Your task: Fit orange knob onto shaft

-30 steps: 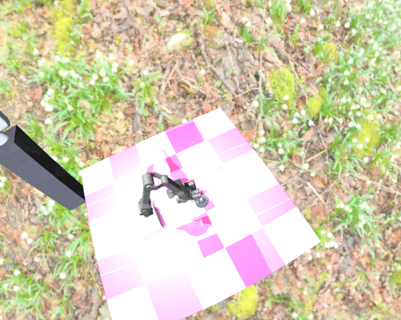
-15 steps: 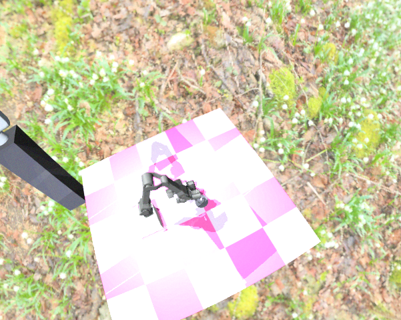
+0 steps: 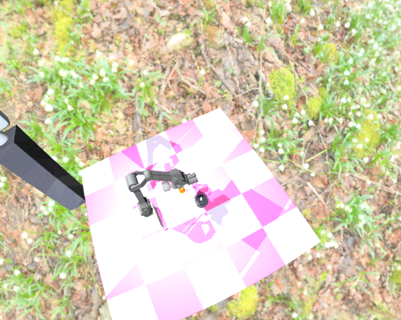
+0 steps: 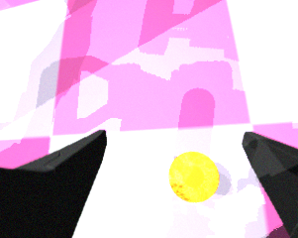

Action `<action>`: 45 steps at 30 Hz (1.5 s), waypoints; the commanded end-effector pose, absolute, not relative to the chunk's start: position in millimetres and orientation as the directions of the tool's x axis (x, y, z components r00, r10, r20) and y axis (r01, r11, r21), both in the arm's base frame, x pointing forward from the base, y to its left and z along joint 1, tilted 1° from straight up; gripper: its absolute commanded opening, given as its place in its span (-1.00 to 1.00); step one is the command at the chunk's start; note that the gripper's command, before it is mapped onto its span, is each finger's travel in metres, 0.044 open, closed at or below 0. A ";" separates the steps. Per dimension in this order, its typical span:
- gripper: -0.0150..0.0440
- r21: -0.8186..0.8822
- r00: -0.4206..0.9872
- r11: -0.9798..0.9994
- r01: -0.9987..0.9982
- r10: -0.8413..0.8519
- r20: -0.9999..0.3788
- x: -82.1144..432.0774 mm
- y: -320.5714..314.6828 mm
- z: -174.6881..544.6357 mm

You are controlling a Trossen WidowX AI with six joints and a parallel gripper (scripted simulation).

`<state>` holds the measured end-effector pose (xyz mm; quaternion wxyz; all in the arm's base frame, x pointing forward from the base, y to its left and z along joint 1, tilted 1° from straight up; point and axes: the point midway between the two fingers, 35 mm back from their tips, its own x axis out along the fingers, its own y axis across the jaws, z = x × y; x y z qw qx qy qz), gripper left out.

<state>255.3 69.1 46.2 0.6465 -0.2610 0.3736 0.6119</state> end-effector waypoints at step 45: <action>1.00 -0.004 0.008 0.984 0.178 -0.005 -1.000 262.7 63.6 80.3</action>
